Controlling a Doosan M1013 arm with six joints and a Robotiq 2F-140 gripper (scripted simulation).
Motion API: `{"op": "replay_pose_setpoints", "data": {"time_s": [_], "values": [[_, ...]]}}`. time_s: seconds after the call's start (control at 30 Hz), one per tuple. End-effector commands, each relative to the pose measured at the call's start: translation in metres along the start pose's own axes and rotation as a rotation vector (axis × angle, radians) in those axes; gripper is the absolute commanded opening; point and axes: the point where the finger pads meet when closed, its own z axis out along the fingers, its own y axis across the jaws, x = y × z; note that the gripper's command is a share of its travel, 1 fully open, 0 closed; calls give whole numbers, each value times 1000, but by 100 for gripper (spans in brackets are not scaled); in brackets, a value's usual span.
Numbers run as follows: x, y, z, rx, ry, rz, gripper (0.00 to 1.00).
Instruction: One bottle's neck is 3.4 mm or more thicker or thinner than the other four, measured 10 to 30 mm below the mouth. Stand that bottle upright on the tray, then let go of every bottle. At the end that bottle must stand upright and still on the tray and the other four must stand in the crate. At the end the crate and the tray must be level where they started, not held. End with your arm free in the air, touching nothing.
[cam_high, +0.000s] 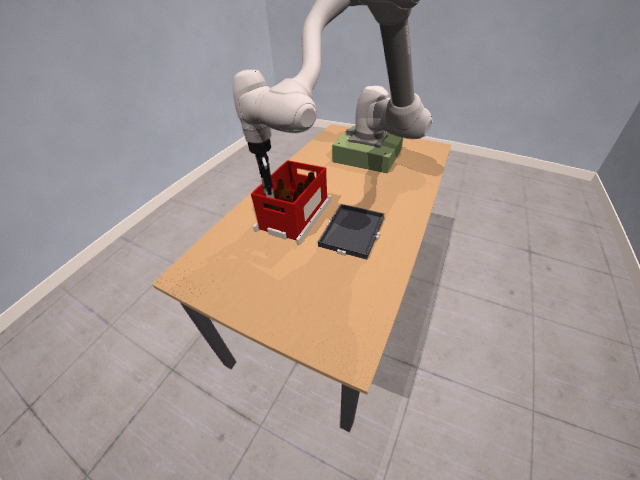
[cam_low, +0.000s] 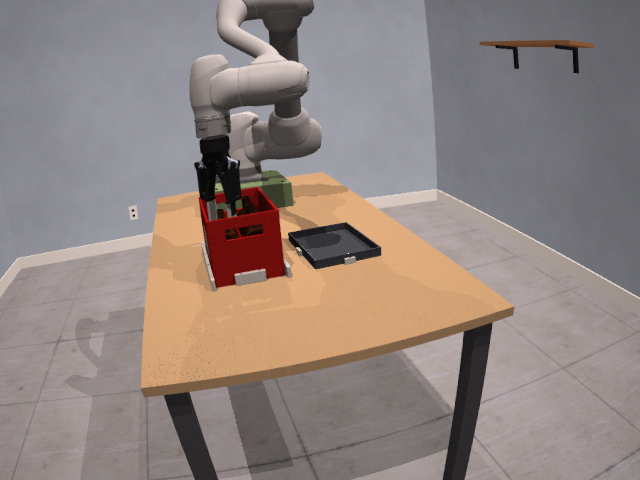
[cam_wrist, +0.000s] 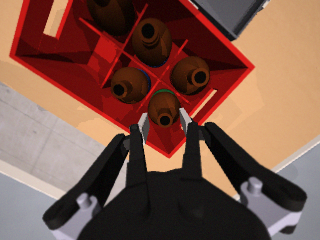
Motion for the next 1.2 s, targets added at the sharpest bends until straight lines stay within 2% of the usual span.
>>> {"op": "replay_pose_setpoints", "data": {"time_s": [0.0,0.83,0.87,1.17], "values": [[0,-2,3,1,1,-3,38],[0,-2,3,1,1,-3,38],[0,-2,3,1,1,-3,0],[0,-2,3,1,1,-3,0]]}}
